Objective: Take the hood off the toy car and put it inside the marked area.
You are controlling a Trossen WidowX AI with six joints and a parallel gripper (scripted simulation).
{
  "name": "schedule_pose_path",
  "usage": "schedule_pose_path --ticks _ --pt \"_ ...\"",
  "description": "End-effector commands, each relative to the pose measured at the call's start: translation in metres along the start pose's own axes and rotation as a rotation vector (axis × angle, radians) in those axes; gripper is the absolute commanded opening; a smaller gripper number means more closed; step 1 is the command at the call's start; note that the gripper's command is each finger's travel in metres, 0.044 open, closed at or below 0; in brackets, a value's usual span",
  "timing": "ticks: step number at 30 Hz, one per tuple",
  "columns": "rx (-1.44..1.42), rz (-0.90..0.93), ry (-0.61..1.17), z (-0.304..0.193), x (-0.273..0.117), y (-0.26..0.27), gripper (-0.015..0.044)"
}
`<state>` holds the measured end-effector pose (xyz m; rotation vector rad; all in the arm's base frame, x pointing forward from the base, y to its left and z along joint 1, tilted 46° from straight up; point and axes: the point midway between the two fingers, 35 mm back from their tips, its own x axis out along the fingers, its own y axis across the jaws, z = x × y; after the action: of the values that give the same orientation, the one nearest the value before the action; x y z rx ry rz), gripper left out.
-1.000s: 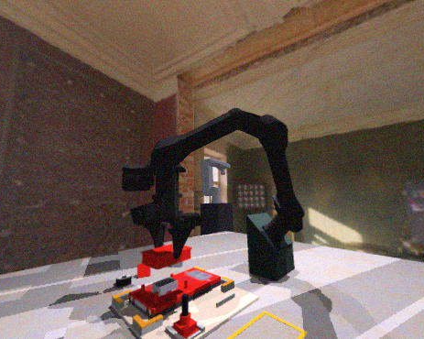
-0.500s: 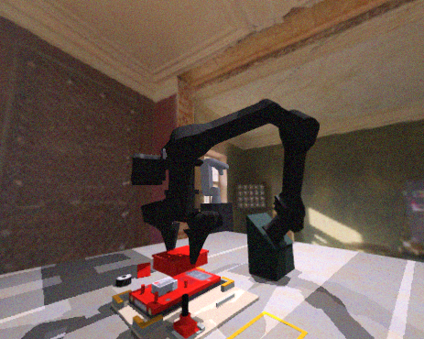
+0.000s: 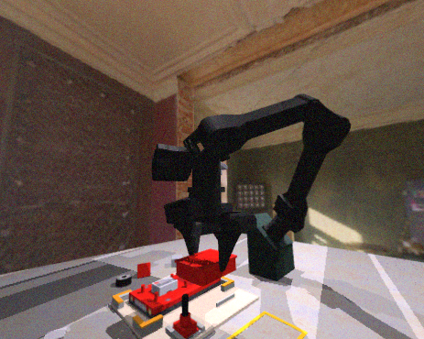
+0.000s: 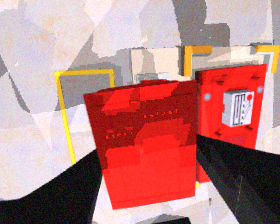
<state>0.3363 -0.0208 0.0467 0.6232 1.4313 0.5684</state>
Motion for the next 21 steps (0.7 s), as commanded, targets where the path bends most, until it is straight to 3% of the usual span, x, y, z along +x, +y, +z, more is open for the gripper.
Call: schedule_pose_path --ticks 1,14,21 --pt "0.007 0.006 -0.004 -0.004 -0.002 0.018 0.0000" --pt "0.002 0.021 -0.002 -0.022 -0.001 0.075 0.0000" --pt "0.002 0.022 -0.002 -0.023 0.001 0.077 0.0000"
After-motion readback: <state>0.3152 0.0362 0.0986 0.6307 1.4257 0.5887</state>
